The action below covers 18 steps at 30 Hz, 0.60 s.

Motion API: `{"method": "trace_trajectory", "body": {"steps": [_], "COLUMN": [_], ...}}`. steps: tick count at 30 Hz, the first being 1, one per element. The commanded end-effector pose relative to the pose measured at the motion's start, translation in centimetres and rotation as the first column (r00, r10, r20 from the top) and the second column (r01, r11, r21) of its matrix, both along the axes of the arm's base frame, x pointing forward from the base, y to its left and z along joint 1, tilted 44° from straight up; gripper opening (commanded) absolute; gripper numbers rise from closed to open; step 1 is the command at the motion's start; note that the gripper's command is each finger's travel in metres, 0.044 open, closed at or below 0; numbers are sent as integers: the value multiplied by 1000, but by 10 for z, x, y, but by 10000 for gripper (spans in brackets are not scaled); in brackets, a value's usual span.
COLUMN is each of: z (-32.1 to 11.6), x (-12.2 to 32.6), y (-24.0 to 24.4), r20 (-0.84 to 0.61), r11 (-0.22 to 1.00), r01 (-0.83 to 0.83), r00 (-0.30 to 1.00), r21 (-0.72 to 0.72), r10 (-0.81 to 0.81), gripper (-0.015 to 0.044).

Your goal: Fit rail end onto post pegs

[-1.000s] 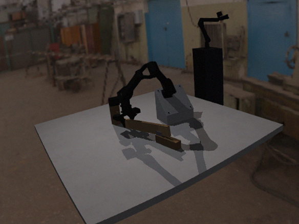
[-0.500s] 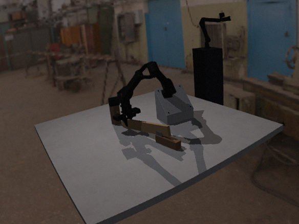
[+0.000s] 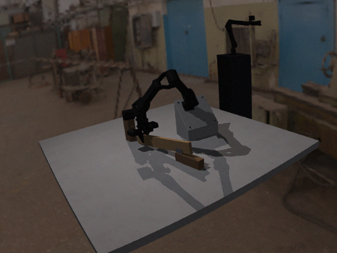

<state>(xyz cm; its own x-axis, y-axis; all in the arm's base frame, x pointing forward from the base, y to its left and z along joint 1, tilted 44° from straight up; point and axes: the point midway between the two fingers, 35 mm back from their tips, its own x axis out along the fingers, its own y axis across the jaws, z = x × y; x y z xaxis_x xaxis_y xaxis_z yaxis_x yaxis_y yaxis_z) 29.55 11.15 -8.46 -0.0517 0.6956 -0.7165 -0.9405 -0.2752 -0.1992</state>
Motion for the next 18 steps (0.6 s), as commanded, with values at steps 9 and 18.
{"method": "trace_trajectory", "body": {"steps": [9,18], "z": [5,8], "x": [1,3], "y": [-5,-7], "r20": [-1,-1], "r11": [1000,1000], "r01": [1,1], "r00": [1000,1000], "r21": [3,3], "r10": [-1,-1], "gripper": [0,0]}}
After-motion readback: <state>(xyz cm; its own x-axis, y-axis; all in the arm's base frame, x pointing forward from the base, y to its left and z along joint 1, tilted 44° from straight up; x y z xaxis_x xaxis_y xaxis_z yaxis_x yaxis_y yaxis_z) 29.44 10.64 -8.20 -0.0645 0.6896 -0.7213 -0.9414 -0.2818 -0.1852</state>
